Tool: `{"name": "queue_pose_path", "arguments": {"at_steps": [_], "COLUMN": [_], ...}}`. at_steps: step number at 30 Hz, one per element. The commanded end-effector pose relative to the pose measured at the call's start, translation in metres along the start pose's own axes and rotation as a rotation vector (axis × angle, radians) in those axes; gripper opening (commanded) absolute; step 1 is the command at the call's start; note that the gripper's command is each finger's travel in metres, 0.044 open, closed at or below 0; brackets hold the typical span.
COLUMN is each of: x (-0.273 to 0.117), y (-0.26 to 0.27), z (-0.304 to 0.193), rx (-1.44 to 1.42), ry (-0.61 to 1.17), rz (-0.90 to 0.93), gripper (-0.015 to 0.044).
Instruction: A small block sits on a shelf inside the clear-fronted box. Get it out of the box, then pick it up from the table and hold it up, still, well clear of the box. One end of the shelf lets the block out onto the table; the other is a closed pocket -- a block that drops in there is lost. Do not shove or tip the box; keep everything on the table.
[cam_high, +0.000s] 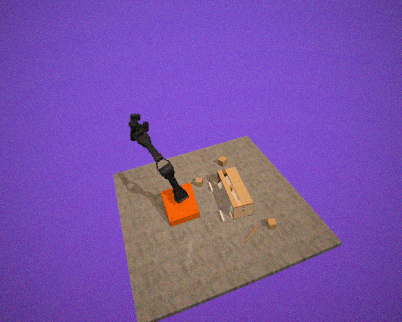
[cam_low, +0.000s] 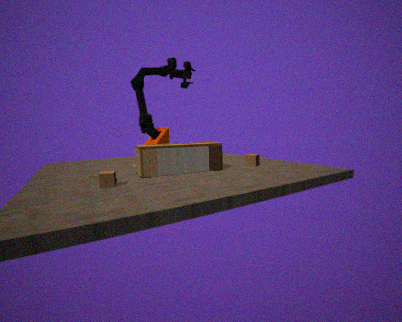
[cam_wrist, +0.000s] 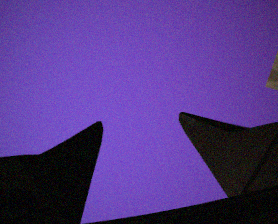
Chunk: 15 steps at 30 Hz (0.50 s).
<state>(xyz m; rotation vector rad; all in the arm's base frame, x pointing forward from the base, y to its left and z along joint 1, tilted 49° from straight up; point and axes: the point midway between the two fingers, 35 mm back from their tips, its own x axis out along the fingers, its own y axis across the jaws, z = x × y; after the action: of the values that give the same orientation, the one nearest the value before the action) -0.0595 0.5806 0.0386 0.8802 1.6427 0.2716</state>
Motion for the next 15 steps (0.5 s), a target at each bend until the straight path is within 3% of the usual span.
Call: {"name": "queue_pose_path", "arguments": {"at_steps": [1,15], "x": [-0.011,-0.088], "y": [0.015,0.018], "z": [0.056,0.295], "rx": [0.039,0.309], "ry": [-0.097,-0.515], "rz": [-0.005,-0.079], "gripper": [0.0400,0.0400]}}
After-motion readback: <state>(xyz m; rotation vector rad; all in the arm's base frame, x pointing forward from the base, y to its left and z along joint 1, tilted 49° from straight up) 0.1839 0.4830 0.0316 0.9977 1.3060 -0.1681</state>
